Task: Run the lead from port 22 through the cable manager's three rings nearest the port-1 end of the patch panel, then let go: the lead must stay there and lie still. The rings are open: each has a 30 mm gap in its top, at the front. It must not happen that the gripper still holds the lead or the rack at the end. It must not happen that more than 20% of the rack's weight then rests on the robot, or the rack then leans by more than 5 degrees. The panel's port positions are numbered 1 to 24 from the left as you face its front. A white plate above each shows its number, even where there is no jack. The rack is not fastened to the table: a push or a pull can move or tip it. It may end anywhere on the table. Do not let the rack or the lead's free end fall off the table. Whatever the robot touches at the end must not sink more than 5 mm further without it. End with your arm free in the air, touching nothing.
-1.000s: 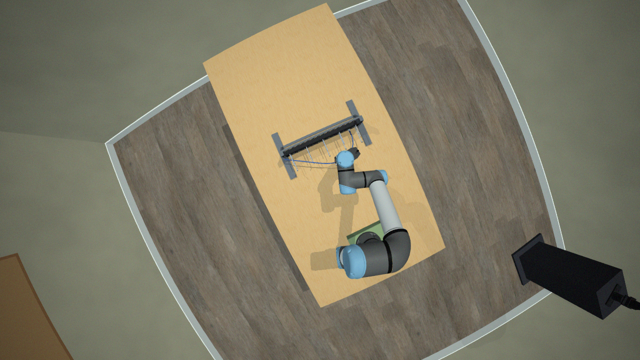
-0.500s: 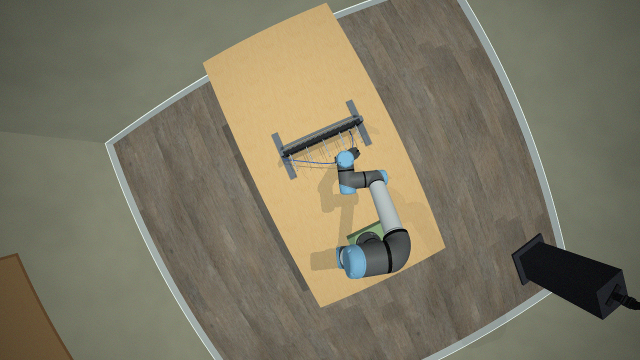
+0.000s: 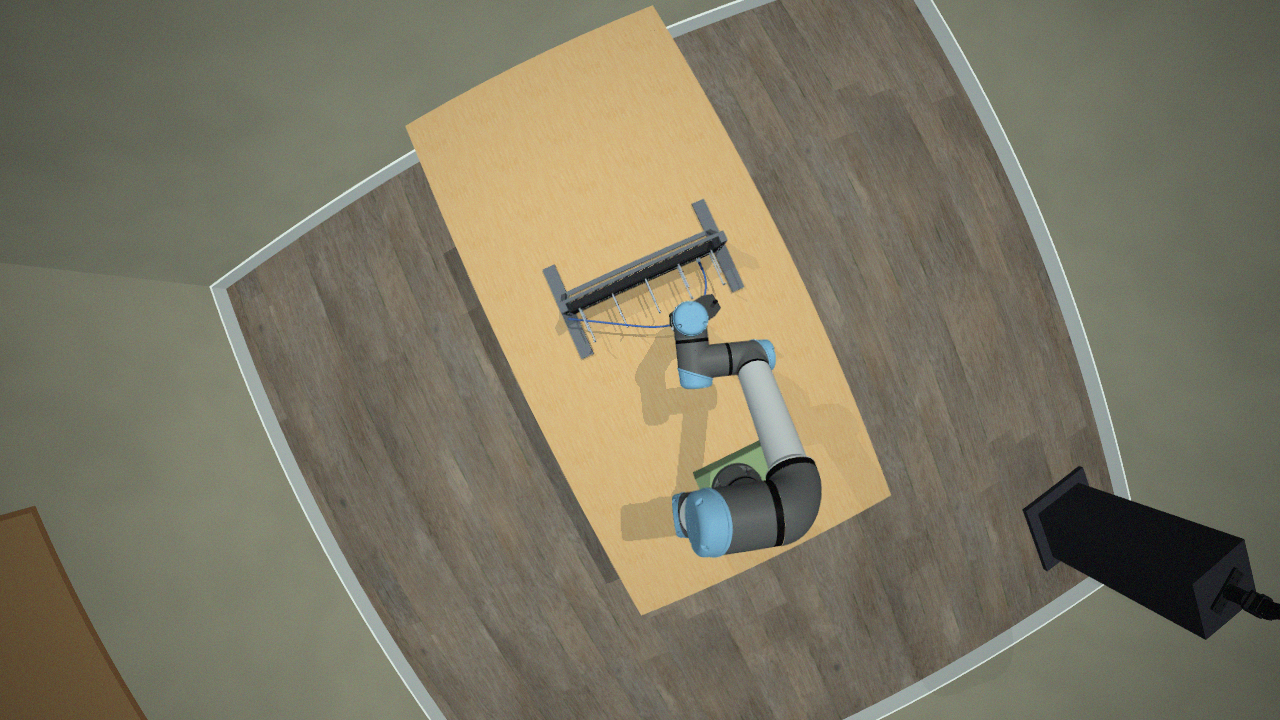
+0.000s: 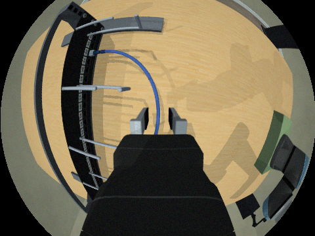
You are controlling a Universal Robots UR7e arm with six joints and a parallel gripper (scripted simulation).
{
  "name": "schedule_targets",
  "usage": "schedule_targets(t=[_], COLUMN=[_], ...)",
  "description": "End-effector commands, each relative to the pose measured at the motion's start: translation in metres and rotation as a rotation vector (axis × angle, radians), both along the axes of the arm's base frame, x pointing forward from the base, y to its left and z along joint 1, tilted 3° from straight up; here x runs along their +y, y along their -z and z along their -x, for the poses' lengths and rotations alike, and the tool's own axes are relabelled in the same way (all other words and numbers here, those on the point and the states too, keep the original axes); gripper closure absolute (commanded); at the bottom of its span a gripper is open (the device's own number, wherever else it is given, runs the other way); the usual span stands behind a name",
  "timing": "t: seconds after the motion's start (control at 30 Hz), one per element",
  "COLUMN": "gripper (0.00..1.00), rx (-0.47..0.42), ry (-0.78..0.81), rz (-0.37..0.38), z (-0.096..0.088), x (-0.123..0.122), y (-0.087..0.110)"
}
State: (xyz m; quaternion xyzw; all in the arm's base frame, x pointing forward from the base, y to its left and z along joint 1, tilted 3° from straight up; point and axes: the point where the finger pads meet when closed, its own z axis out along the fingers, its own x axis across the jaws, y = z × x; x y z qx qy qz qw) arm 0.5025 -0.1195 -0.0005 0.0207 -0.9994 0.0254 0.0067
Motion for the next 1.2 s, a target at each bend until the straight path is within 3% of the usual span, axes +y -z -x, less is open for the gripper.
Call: schedule_targets(t=[0.0,1.17], gripper=[0.33,0.33], rx=[-0.001,-0.001], ry=[0.0,0.0], rz=[0.001,0.001], z=[0.0,0.0], x=[0.0,-0.001], y=[0.001,0.018])
